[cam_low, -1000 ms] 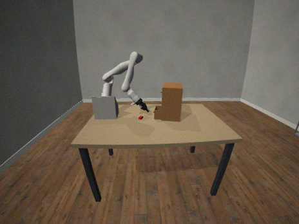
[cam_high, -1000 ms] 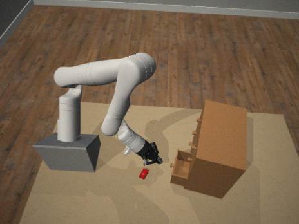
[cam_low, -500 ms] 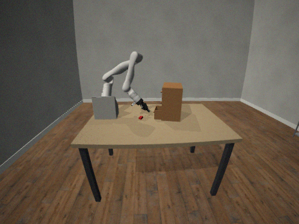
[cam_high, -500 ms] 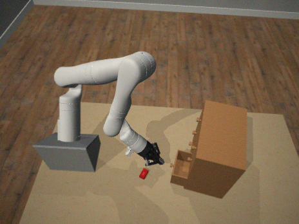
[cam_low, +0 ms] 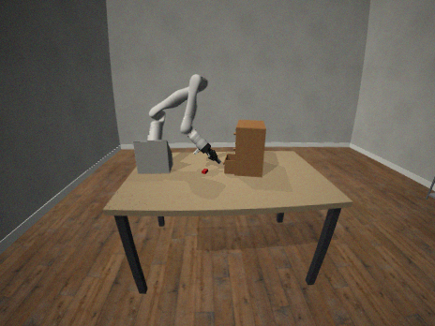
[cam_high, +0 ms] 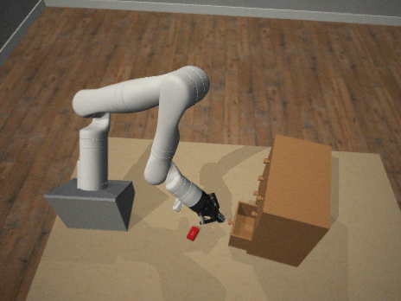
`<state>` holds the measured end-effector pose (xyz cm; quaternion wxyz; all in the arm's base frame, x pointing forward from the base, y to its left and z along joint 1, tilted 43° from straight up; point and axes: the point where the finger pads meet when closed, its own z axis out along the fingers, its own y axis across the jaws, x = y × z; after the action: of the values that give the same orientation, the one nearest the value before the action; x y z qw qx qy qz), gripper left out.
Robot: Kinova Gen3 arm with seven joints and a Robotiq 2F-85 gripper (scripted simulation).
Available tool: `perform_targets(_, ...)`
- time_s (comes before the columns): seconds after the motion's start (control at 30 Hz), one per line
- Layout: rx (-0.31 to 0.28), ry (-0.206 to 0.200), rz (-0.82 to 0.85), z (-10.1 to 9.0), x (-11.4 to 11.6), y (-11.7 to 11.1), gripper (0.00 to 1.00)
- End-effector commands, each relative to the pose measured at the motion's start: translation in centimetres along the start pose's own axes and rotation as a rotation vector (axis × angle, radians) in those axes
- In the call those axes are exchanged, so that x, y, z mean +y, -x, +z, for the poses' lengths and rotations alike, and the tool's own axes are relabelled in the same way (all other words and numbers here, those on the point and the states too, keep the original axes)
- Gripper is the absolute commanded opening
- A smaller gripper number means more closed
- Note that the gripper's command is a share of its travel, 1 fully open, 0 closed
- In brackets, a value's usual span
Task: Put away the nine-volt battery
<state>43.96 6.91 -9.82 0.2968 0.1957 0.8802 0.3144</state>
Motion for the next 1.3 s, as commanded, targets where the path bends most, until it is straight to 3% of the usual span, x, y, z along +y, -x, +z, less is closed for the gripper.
perform_targets(0.0, -0.007, 0.000, -0.005, 0.3, 0.0, 0.7, 0.00)
perform_targets(1.27, -0.007, 0.000, -0.005, 4.4, 0.1, 4.8, 0.00)
